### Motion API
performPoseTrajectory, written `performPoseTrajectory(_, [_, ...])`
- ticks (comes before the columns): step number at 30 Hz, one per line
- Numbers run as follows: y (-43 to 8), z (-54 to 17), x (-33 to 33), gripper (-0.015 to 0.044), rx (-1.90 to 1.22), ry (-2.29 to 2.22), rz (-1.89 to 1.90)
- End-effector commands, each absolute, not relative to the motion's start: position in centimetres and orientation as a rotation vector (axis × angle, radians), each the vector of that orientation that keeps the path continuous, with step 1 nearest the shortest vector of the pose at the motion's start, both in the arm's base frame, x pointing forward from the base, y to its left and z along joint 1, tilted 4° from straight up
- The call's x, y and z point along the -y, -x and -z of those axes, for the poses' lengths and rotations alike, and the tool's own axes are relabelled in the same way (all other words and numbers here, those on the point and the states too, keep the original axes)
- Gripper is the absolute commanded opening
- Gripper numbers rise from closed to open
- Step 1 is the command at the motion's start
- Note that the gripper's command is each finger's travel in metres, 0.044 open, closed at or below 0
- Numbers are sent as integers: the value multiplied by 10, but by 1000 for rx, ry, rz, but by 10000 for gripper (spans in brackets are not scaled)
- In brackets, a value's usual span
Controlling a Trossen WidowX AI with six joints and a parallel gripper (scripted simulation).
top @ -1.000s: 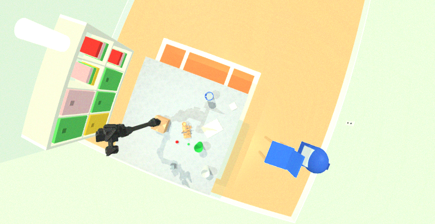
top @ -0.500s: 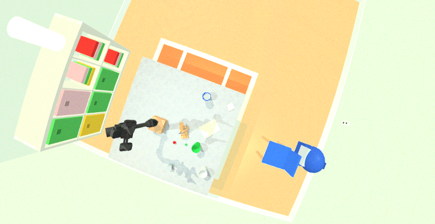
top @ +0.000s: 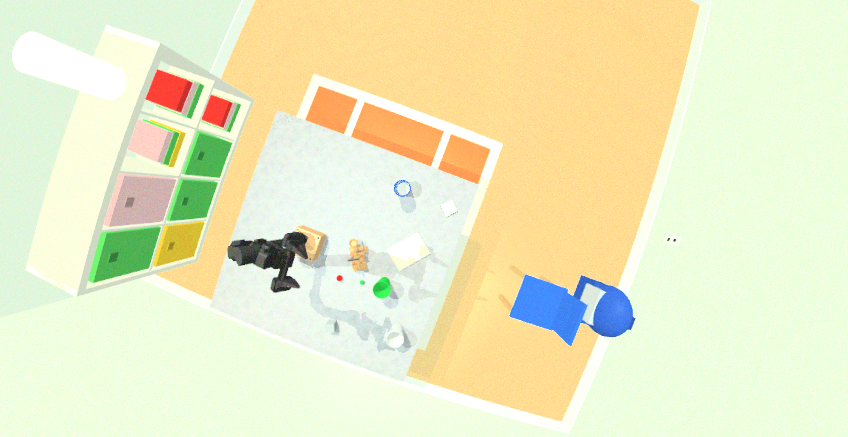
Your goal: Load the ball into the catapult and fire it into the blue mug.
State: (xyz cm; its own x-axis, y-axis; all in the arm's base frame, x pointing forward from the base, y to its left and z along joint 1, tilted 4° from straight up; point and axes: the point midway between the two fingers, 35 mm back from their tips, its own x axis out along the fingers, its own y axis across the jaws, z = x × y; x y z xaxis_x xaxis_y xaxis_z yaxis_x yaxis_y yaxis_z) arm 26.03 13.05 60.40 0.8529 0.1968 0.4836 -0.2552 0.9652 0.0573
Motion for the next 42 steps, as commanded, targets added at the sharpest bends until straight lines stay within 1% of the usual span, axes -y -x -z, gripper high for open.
performPoseTrajectory(1, [-277,-588,-138,440,434,-109,-249])
performPoseTrajectory(10, [-327,-531,-155,440,216,-107,-263])
performPoseTrajectory(15, [-351,-493,-144,440,100,-118,-190])
performPoseTrajectory(23, [-382,-439,-145,440,-93,-143,-171])
performPoseTrajectory(33, [-410,-364,-136,440,-353,-202,-117])
performPoseTrajectory(42, [-422,-298,-121,440,-588,-276,-35])
